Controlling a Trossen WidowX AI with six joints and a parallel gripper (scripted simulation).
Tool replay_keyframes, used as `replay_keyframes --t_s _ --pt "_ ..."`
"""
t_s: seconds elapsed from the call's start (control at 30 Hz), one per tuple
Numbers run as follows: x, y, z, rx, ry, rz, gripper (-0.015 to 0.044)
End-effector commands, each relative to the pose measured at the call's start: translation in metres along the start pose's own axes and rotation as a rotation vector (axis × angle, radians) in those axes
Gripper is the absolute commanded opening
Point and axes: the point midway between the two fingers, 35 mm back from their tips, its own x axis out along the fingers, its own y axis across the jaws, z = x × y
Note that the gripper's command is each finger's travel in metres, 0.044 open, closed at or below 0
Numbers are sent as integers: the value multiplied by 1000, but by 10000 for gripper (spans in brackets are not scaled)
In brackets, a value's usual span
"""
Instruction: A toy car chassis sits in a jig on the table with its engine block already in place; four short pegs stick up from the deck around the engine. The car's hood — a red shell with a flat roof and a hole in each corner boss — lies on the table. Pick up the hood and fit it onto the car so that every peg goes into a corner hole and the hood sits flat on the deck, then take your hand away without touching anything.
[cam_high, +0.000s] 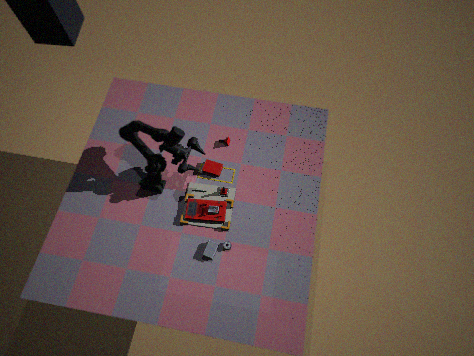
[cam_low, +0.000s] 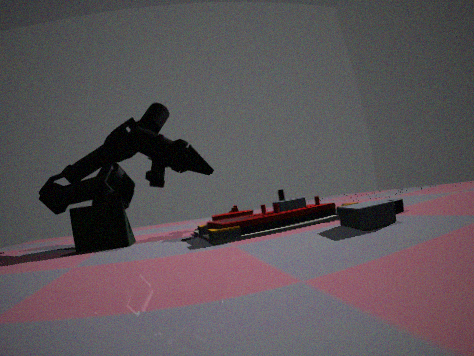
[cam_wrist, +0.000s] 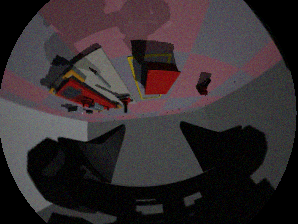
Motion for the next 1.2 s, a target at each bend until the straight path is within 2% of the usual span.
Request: replay_keyframes --t_s 0.0,0.1,0.3,0.4,0.5,0.83,1.17 --pt "0 1 0 6 2 5 440" --pt "0 1 0 6 2 5 440" --pt "0 1 0 6 2 5 282" --pt "1 0 -1 70 -16 11 361" --pt "3 -3 -2 260 -65 36 440" --pt "15 -17 -7 1078 -246 244 440" --pt "35 -27 -12 1856 -295 631 440"
